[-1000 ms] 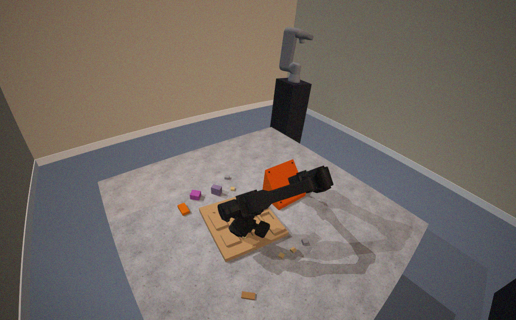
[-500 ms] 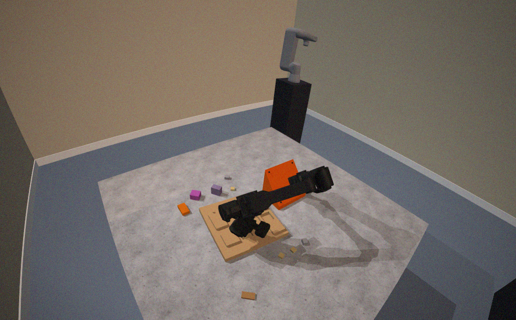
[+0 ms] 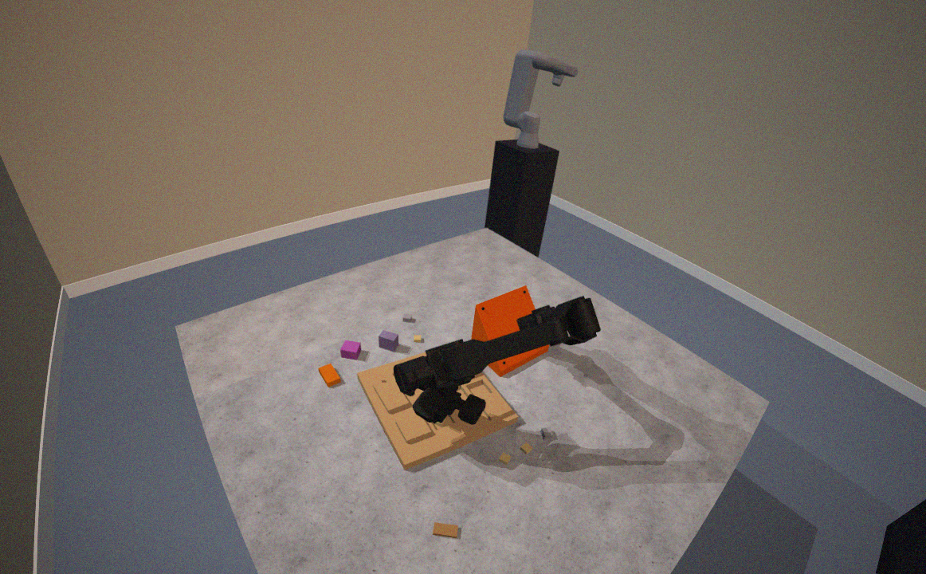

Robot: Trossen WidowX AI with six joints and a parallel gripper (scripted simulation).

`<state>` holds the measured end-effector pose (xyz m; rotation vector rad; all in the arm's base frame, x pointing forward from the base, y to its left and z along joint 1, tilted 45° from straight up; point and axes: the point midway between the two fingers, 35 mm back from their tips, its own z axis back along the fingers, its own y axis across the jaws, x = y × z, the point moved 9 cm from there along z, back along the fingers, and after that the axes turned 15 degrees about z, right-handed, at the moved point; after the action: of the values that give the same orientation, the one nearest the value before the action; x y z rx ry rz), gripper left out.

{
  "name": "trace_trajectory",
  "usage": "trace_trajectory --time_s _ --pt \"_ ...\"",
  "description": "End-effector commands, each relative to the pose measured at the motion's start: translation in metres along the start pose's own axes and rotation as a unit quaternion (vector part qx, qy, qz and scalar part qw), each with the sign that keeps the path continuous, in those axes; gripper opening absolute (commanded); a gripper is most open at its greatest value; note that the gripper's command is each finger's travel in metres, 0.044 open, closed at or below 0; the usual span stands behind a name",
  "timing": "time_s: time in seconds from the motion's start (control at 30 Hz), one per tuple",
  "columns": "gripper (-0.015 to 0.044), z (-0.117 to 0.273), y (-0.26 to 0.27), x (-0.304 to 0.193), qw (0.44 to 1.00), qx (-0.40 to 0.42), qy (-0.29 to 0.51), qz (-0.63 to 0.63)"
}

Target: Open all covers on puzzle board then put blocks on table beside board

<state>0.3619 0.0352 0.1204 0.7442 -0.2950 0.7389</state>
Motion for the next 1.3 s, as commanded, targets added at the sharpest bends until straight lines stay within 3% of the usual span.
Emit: trace_trajectory --time_s 0.0,0.37,0.53,0.7,0.73,0.9,1.27 --pt "0.0000 -0.002 0.001 -0.001 1.000 0.003 0.001 -0.001" --pt "0.0000 0.004 0.000 0.000 1.000 0.003 0.001 -0.024" --pt "0.0000 0.006 0.000 0.000 0.978 0.002 0.002 -0.208" --pt "0.0000 0.009 0.000 0.000 0.896 0.002 0.002 -0.444" --pt "0.0026 0.006 0.000 -0.001 0.971 0.002 0.002 -0.239" --pt "0.0144 0.014 -0.001 0.000 0.951 0.001 0.003 -0.310" --pt "0.0144 0.033 -0.001 0.000 0.876 0.000 0.003 -0.482"
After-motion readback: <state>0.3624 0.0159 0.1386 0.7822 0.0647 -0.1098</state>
